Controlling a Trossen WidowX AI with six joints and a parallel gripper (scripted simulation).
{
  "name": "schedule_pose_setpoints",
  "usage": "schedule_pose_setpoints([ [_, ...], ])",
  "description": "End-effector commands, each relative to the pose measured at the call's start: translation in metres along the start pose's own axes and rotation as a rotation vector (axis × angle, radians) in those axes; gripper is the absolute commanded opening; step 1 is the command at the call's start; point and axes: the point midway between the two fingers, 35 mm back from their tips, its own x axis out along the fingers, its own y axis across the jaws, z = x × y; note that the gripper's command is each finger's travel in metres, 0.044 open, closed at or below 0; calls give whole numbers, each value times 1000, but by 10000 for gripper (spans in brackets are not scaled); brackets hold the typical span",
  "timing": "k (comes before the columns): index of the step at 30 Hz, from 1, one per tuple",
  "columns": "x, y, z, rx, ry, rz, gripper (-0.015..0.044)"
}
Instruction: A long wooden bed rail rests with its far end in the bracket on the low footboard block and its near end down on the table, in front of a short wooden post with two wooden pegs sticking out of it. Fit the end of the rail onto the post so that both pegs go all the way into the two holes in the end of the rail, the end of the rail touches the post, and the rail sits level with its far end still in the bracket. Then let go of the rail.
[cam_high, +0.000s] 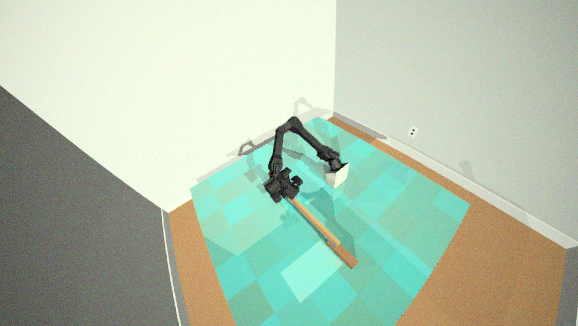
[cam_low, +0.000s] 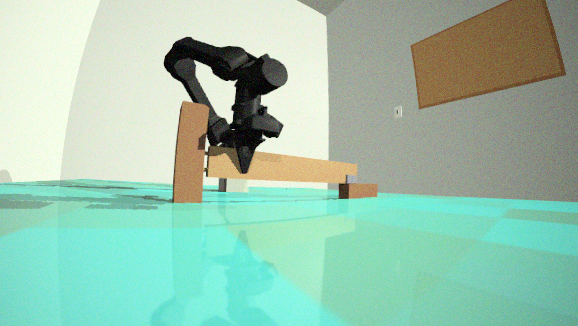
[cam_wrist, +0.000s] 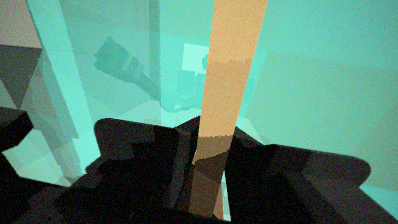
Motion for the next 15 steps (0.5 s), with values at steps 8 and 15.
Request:
schedule_pose_setpoints([
  [8, -2, 0, -5, -1, 0, -5, 0],
  [15, -1, 0, -7, -1, 0, -5, 0],
])
